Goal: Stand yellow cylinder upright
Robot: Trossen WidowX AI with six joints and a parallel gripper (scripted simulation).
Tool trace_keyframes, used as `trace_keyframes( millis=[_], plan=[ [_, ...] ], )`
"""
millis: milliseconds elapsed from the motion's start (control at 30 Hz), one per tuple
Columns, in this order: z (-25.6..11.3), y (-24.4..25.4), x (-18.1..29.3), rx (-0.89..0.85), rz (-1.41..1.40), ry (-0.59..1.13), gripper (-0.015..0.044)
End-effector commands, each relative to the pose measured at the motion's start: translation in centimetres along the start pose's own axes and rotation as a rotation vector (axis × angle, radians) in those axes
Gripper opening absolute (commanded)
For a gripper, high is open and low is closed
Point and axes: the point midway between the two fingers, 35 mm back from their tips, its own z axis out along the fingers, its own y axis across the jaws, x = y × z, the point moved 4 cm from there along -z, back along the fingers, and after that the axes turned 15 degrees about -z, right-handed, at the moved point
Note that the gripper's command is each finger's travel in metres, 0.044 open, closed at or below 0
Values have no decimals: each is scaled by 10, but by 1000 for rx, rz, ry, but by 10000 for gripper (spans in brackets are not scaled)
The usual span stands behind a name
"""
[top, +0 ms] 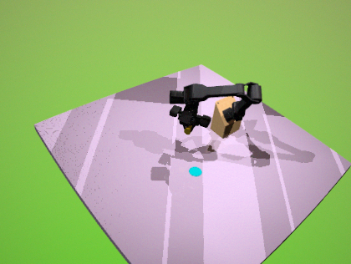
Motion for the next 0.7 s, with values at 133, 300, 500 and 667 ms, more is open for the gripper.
trace_keyframes(
  millis=[133,300,500,667],
  plan=[
    [-5,6,-24,9,128,-4,105],
    [-7,10,-38,9,220,-5,105],
    [-9,17,-55,8,329,-7,105],
    [-11,23,-69,7,420,-9,105]
  ],
)
